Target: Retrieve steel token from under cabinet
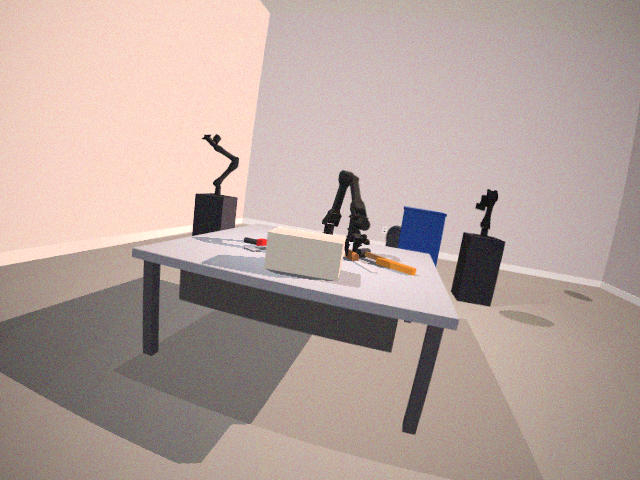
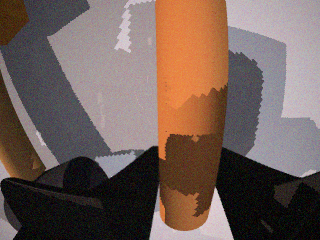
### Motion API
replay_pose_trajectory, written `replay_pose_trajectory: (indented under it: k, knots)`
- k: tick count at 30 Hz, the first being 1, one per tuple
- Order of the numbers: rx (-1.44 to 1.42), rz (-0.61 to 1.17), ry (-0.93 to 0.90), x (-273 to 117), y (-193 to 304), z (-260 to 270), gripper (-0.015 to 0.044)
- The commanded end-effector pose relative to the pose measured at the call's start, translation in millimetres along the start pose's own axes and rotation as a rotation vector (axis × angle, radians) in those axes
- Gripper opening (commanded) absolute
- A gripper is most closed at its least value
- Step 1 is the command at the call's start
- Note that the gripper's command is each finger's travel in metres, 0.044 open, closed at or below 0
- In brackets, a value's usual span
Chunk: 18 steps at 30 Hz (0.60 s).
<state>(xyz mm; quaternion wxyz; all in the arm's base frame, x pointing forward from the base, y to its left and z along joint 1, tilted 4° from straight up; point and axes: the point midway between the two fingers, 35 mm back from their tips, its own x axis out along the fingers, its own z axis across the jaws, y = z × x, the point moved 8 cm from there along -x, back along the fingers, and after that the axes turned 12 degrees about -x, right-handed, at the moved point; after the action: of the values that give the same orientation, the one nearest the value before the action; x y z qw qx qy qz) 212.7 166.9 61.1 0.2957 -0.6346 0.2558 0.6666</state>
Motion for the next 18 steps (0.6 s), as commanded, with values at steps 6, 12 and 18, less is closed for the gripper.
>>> replay_pose_trajectory:
  k: [6, 12, 18]
  knots:
    - [0.078, -0.002, 0.002, -0.8, -0.3, -0.5, 0.0]
    - [0.125, -0.001, 0.002, -0.8, -0.3, -0.5, 0.0]
    - [0.172, -0.001, 0.002, -0.8, -0.3, -0.6, 0.0]
